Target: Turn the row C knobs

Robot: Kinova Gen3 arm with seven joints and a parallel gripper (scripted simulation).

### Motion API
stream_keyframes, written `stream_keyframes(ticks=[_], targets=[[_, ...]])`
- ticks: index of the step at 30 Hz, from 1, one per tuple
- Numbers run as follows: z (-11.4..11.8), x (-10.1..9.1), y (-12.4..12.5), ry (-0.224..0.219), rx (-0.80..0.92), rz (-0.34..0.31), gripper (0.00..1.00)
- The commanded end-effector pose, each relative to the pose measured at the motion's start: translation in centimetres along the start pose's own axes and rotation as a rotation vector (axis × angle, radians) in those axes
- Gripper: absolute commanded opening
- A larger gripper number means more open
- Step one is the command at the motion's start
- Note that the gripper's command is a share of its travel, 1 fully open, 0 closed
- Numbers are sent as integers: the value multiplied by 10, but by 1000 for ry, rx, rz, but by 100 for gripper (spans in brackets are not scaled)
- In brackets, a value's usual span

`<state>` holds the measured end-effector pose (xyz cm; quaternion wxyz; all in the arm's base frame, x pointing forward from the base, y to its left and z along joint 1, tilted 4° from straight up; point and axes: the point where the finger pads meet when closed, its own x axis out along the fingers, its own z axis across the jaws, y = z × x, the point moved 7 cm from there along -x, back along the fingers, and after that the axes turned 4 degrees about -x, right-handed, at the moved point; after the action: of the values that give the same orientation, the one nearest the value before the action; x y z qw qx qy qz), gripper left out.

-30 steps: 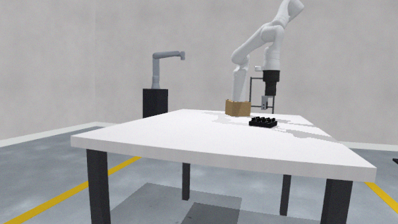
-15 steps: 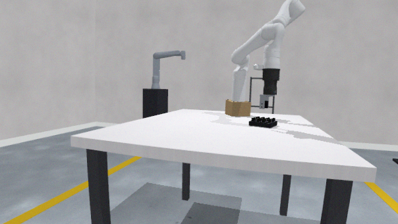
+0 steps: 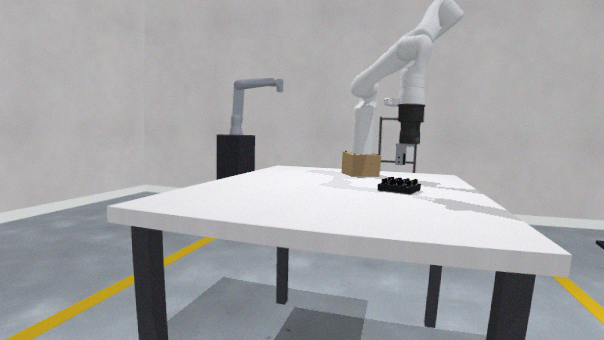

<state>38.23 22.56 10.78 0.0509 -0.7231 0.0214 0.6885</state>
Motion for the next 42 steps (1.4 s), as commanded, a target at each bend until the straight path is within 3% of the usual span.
stream_keyframes(ticks=[1, 42], targets=[[0, -1, 0, 1, 0, -1, 46], [0, 4, 0, 1, 2, -2, 46]])
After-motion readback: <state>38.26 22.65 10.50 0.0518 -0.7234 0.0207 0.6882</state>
